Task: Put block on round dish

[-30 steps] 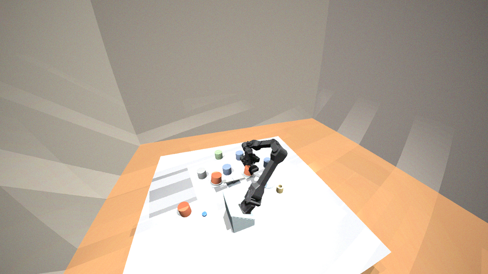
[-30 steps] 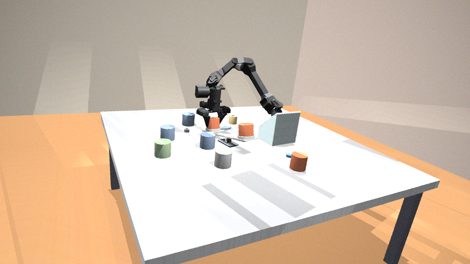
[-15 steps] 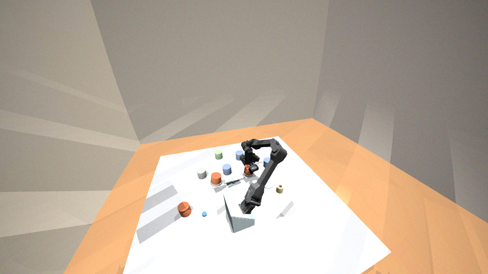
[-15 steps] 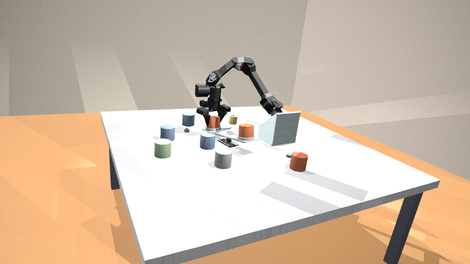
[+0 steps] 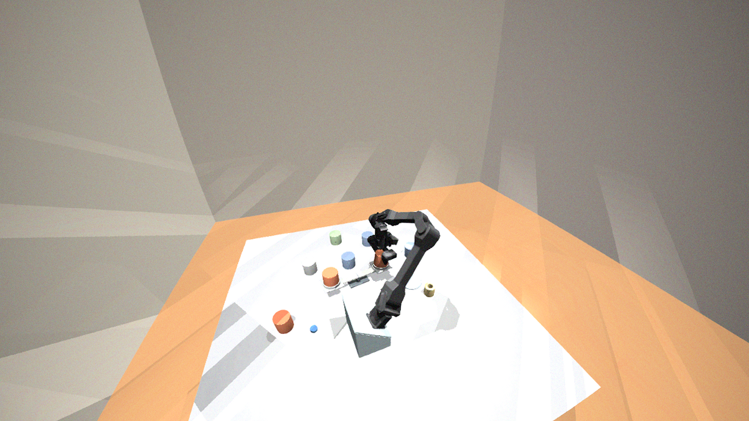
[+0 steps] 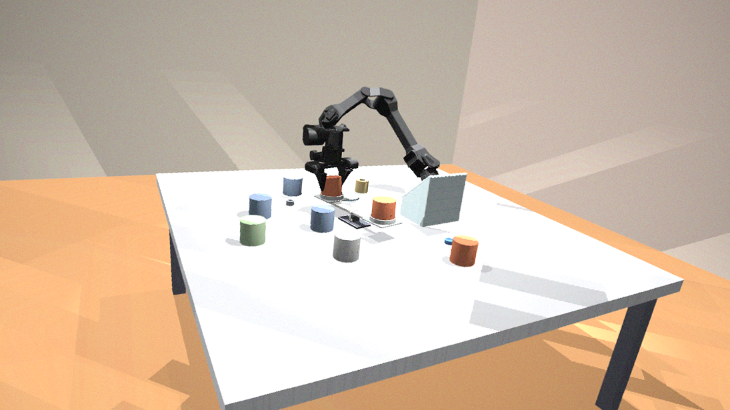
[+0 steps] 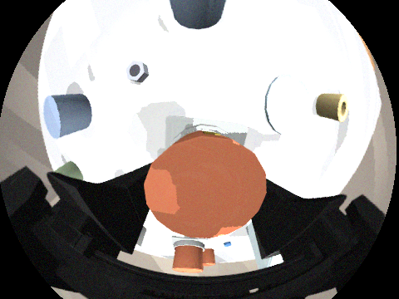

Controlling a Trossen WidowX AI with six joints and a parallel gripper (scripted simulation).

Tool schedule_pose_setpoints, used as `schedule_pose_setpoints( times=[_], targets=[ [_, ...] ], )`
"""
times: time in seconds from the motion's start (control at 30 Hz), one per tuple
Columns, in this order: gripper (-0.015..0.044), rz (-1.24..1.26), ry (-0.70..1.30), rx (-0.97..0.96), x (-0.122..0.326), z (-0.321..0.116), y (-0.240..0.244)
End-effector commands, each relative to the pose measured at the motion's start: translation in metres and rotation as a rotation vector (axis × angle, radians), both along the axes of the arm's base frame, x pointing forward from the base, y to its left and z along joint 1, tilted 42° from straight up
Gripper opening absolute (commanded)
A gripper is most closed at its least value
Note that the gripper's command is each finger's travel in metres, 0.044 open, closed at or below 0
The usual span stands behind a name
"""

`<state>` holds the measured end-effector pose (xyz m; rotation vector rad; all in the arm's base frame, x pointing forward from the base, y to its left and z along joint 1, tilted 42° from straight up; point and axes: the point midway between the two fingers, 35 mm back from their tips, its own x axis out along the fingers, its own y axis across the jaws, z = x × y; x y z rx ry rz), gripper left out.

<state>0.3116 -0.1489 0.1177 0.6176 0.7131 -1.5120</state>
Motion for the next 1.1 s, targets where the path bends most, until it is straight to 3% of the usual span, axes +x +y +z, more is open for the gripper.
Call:
schedule_pose_setpoints(
  times=[0.0,1.07],
  targets=[
    [0.0000,0.003,-0.015,0.004,0.005,0.006,0.006],
    [0.0000,0.003,-0.015,0.007,0.009,0.036,0.034]
  ],
)
